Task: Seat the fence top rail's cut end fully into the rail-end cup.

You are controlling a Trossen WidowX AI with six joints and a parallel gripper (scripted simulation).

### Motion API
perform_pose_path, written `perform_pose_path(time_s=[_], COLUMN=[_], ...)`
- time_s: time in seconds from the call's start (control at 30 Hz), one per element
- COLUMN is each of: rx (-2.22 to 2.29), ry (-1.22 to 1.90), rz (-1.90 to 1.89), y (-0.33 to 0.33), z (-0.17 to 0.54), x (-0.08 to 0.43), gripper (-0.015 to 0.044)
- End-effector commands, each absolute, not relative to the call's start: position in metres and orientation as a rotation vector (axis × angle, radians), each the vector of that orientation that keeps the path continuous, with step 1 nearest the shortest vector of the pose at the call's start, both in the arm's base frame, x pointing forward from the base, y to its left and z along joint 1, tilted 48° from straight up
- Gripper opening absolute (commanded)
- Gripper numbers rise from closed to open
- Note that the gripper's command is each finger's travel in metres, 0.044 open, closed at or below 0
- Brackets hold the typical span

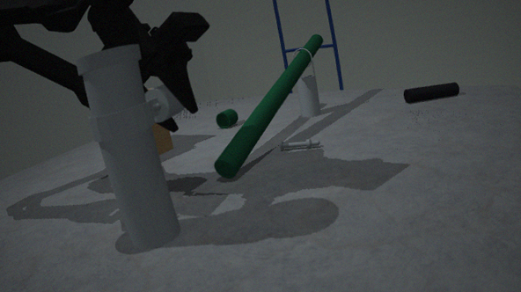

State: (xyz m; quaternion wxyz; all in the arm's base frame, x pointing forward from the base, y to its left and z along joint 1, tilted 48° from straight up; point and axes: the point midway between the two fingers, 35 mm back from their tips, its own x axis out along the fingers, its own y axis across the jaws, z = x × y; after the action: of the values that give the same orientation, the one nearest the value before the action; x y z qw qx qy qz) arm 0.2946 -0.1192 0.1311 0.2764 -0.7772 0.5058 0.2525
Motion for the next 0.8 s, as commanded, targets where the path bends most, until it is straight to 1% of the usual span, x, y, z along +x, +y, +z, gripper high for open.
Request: perform_pose_path(time_s=[0.0,0.77], rx=[-2.076,-2.024], ry=[1.367,1.405], rz=[0.645,0.496], y=[-0.119,-0.12], z=[0.129,0.128], x=[0.298,0.31], gripper=[0.0,0.0])
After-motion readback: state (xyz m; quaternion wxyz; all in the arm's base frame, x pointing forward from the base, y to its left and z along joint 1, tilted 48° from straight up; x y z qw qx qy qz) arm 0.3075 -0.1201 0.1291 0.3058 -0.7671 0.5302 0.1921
